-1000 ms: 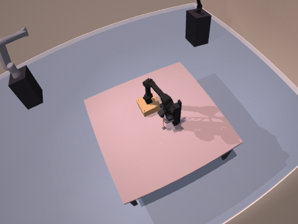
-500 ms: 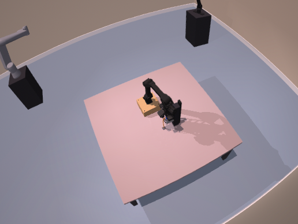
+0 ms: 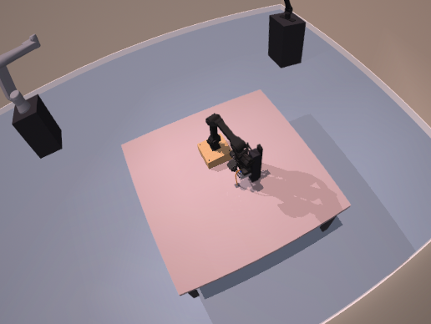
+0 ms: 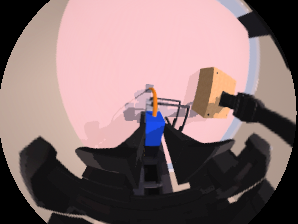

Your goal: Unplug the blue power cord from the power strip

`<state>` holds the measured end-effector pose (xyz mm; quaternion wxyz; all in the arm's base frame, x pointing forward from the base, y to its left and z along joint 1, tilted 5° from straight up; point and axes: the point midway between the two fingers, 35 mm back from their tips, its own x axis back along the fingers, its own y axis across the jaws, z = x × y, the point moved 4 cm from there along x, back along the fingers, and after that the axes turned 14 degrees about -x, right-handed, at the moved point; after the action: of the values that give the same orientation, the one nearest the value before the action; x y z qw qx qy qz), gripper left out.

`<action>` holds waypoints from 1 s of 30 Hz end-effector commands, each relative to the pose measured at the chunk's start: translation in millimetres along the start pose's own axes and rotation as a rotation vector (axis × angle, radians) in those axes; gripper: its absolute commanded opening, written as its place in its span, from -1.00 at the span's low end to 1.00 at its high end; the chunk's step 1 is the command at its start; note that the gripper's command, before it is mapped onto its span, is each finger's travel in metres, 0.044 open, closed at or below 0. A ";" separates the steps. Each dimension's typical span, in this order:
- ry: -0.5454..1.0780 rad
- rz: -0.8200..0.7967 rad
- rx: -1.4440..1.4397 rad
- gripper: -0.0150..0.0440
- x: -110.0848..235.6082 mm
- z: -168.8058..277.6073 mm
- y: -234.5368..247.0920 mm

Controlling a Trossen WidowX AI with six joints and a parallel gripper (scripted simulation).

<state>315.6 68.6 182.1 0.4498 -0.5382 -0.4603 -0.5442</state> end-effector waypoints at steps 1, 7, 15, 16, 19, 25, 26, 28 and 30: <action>-0.073 -0.020 -0.043 -0.49 2.1 -31.6 7.8; -0.073 -0.020 -0.043 -0.49 2.5 -41.4 9.2; -0.073 -0.019 -0.044 -0.31 2.4 -44.6 9.1; -0.072 -0.019 -0.044 -0.22 1.9 -40.1 8.3; -0.072 -0.018 -0.044 0.04 1.4 -34.8 7.3; -0.072 -0.018 -0.044 0.58 1.4 -34.8 7.3; -0.072 -0.018 -0.044 0.67 1.4 -34.8 7.3; -0.072 -0.019 -0.044 0.84 3.2 -41.1 9.1; -0.073 -0.019 -0.044 1.00 7.4 -55.6 12.9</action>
<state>317.4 27.6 185.4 0.4185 -0.5610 -0.4705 -0.5374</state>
